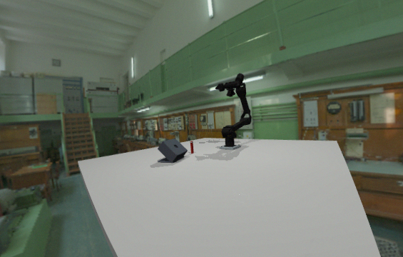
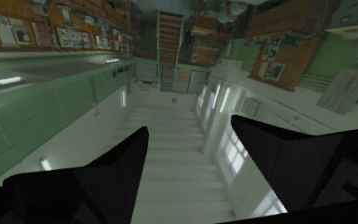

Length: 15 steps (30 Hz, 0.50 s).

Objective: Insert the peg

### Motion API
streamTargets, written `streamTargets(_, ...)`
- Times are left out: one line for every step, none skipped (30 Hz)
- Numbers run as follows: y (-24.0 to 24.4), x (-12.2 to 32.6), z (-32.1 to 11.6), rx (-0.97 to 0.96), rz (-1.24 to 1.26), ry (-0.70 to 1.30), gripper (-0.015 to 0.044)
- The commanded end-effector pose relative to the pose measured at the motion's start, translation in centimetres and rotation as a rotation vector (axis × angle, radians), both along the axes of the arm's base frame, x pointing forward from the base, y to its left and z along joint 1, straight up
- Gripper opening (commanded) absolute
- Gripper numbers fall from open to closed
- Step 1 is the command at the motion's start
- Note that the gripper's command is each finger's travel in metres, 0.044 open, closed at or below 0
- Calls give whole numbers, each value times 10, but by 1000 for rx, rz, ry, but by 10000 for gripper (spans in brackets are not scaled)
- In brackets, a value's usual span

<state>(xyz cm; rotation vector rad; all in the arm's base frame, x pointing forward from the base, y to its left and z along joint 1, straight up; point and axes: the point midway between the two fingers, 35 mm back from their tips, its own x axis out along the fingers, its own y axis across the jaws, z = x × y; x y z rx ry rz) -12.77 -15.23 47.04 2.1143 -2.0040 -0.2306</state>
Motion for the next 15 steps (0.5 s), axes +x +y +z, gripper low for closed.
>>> streamTargets(0, 1, 0, -2, 1, 7, 426)
streamTargets(1, 4, 2, -7, 3, 29, 440)
streamTargets(1, 9, 4, -16, 8, 66, 440)
streamTargets(2, 15, 6, -26, 13, 110, 440)
streamTargets(3, 22, 8, -36, 18, 154, 440)
streamTargets(3, 28, 10, -46, 23, 198, 440)
streamTargets(4, 35, 12, -56, 28, 242, 440)
streamTargets(4, 41, 13, -66, 33, 286, 440)
streamTargets(5, 47, 15, -76, 38, 330, 440)
streamTargets(6, 54, 16, -86, 44, 375, 440)
streamTargets(6, 61, 17, -95, 49, 418, 440)
streamTargets(6, 67, 18, -104, 55, 462, 440)
streamTargets(7, 74, 19, -114, 61, 505, 440)
streamTargets(7, 81, 20, -123, 67, 548, 440)
streamTargets(8, 87, 20, -132, 73, 592, 440)
